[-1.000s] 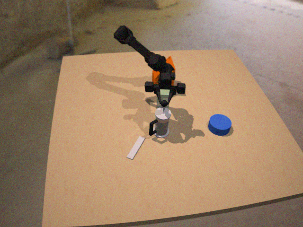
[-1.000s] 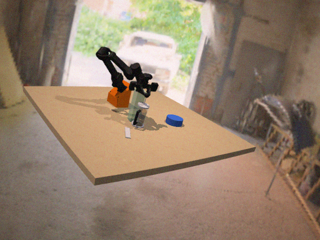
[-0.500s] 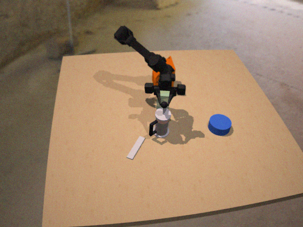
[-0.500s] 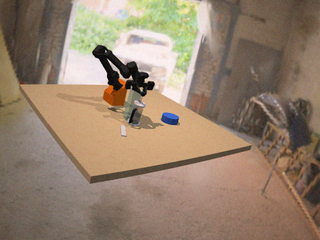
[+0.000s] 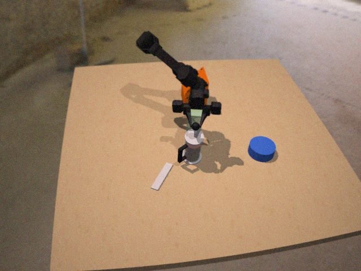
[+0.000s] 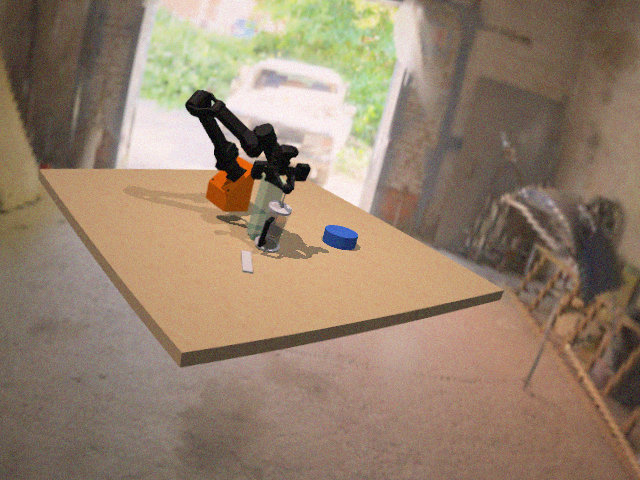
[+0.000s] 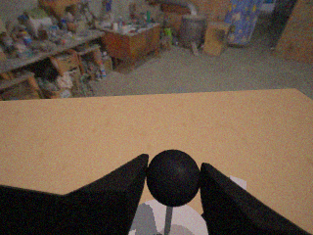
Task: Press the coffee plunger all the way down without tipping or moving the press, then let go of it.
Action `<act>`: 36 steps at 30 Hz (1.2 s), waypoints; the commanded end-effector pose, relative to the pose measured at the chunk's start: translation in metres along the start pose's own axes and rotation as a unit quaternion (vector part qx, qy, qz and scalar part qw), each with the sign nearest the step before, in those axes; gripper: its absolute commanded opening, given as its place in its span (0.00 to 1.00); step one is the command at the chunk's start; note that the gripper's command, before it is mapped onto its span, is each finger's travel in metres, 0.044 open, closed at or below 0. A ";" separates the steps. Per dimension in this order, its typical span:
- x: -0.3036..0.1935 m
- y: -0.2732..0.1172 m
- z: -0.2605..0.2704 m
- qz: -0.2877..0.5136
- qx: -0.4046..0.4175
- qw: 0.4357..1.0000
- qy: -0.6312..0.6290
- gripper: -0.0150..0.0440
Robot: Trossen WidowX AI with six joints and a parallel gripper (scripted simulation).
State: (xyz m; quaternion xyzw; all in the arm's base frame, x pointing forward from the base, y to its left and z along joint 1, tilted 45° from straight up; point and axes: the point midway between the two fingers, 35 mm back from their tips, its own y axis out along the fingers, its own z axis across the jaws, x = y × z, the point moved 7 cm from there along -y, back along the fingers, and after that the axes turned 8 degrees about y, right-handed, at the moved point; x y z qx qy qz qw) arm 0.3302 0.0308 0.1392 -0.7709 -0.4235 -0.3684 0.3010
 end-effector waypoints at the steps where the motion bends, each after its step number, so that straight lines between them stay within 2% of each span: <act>1: -0.028 0.009 -0.005 0.048 -0.014 0.998 -0.022 0.47; 36: -0.026 0.014 -0.004 0.048 -0.015 0.998 -0.022 0.47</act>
